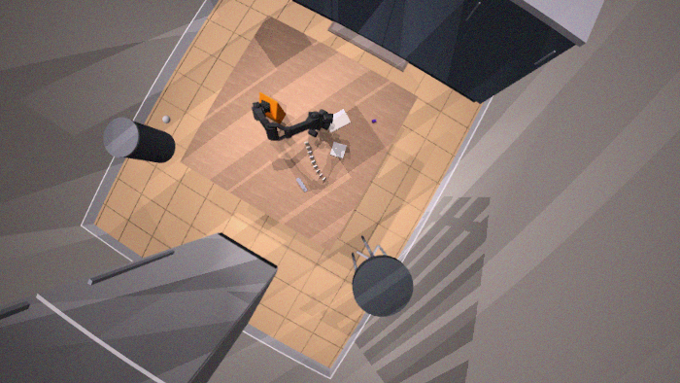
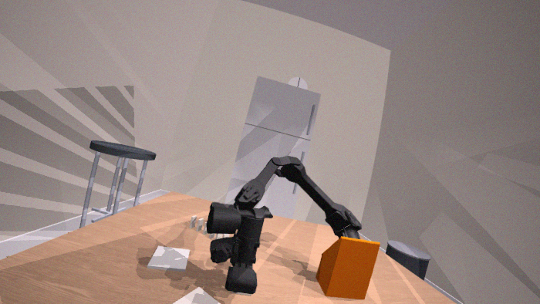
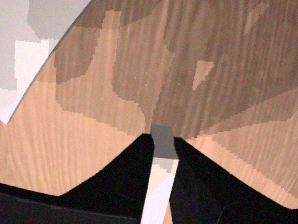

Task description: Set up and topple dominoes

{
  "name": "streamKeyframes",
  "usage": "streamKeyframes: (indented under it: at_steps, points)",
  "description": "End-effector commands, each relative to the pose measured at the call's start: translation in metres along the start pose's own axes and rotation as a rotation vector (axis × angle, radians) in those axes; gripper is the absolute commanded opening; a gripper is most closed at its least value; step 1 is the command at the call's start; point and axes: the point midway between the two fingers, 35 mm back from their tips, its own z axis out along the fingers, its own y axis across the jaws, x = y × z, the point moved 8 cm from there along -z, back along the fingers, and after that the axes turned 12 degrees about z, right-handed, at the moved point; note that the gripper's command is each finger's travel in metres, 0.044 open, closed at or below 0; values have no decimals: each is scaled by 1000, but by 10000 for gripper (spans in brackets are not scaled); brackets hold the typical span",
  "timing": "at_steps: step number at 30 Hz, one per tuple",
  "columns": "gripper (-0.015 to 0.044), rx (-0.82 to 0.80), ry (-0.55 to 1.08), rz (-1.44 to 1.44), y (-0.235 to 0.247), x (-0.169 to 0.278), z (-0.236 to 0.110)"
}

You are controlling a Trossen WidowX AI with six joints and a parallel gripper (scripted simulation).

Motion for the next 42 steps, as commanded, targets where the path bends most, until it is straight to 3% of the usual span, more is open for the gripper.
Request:
streamKeyframes:
  at_steps: [1,8,12,21,26,37,42]
  points:
    - [21,-3,-7,1,-1,-1,-30]
    - [21,-7,-6,1,-7,-1,-122]
    - [21,-8,-5,0,-10,-2,-154]
    - [21,-9,-5,-18,-7,0,-155]
    - [21,-28,-11,-511,54,46,-163]
    - [21,-19,-16,-1299,134,139,-159]
    - [21,-16,-15,-1358,139,147,-158]
